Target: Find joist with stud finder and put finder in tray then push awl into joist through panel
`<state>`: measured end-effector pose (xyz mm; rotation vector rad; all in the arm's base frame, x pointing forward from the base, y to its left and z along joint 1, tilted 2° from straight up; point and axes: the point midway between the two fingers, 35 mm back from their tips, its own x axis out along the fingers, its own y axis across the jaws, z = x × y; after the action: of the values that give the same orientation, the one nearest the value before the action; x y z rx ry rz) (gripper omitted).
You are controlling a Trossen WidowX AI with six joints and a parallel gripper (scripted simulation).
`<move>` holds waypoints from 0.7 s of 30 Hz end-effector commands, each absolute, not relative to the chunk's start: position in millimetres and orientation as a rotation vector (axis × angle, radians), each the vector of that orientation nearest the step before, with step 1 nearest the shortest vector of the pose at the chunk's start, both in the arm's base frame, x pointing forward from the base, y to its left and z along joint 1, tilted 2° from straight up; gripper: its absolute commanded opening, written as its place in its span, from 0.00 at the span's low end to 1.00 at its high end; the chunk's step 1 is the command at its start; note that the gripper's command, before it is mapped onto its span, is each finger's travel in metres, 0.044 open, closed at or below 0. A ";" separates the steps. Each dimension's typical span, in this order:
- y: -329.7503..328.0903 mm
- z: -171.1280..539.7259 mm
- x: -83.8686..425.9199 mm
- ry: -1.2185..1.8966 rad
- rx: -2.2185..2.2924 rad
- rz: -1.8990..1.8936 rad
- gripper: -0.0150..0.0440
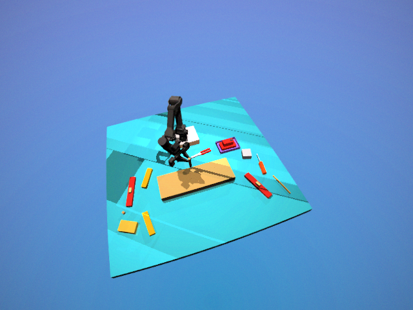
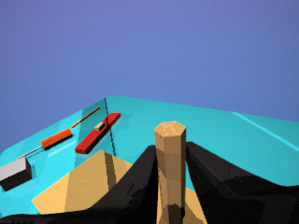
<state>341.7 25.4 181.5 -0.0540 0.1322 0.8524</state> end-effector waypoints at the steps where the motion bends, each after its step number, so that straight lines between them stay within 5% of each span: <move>1: 39.1 175.7 349.0 0.102 -0.086 0.936 0.25; 21: 45.5 166.3 352.8 0.090 -0.098 0.976 0.25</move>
<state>353.1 44.9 167.9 -0.0927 0.0967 0.9693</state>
